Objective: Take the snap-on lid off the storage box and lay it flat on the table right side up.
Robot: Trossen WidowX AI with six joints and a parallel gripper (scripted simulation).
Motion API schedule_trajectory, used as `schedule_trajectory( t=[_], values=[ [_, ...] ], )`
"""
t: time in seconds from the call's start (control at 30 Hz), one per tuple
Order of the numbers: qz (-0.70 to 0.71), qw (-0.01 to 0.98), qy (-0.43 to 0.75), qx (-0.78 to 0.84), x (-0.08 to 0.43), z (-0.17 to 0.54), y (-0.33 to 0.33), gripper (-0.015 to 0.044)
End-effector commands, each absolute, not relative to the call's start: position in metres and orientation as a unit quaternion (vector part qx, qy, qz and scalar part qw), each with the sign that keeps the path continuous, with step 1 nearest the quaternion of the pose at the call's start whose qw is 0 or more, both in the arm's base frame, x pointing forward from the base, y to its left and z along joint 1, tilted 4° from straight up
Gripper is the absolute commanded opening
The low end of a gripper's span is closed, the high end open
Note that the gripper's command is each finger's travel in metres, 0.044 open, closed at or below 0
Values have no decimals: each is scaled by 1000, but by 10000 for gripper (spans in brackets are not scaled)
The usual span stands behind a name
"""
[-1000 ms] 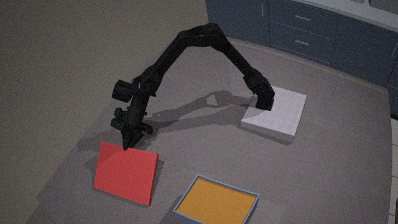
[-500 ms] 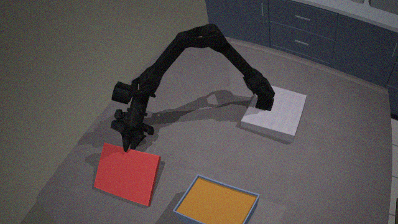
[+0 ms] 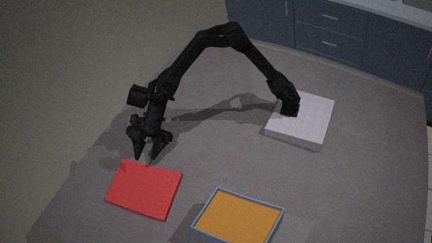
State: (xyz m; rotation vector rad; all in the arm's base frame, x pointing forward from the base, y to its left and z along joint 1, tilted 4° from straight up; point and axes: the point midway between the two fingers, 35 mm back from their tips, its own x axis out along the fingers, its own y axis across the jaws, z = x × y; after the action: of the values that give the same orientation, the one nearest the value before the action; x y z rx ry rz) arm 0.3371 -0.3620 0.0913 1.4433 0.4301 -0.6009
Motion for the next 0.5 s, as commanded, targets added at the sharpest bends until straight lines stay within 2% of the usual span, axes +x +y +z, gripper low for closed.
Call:
schedule_trajectory(
  t=[0.0, 0.47],
  values=[
    [-267, 691, 191, 644, 327, 93, -361, 440],
    [-268, 691, 192, 643, 299, 91, -359, 440]
  ],
)
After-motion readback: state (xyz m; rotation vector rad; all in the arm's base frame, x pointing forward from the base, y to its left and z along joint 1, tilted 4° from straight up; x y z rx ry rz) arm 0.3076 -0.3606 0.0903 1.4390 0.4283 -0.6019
